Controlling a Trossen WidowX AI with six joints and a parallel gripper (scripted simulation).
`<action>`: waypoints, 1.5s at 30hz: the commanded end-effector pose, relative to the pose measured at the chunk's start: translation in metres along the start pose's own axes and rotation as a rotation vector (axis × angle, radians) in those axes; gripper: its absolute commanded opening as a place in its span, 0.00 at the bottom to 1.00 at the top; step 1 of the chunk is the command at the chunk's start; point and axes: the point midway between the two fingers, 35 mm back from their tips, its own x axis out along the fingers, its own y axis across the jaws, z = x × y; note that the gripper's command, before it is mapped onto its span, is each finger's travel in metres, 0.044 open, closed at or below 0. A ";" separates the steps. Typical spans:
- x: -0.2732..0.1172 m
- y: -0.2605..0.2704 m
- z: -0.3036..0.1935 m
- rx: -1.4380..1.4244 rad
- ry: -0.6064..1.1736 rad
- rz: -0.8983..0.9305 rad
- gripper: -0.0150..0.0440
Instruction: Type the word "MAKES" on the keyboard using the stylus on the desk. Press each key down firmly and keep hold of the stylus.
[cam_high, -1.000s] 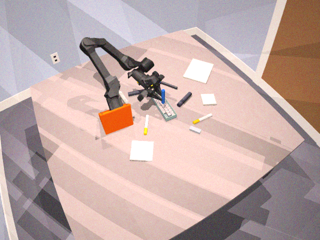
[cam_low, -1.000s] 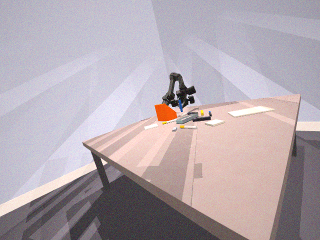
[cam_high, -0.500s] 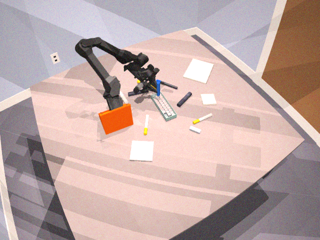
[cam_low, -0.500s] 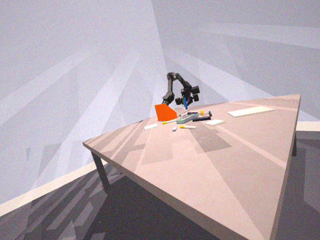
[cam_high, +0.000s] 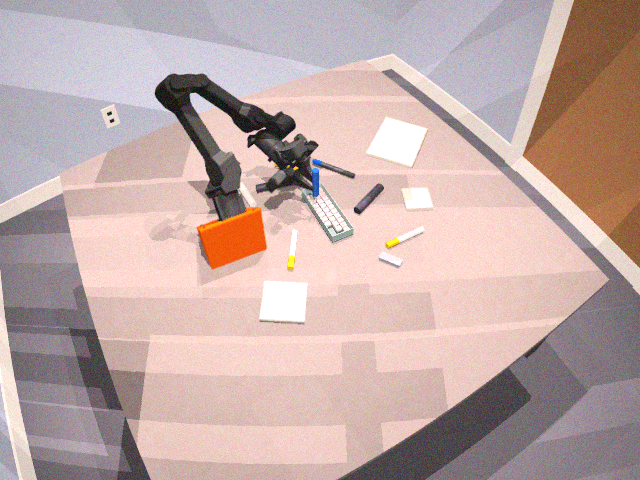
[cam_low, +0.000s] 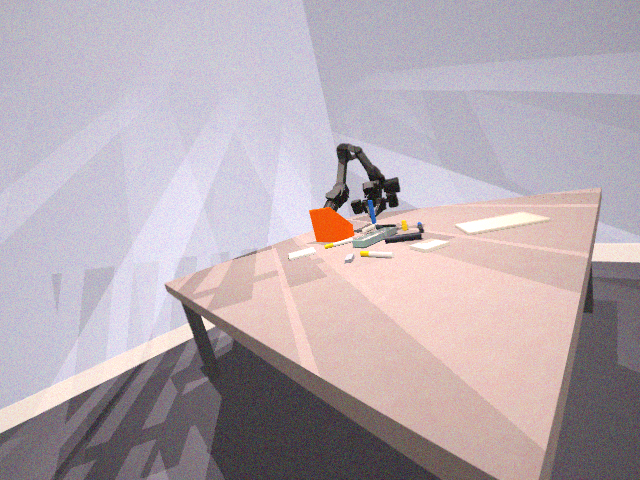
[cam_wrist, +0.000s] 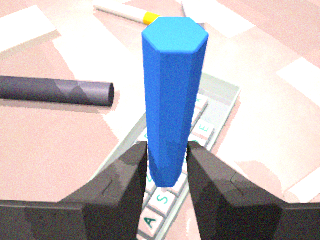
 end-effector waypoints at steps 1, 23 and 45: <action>0.002 0.000 -0.002 0.002 -0.005 -0.001 0.39; 0.008 0.000 -0.012 0.002 -0.004 -0.001 0.39; 0.011 0.000 -0.017 0.002 -0.004 -0.001 0.39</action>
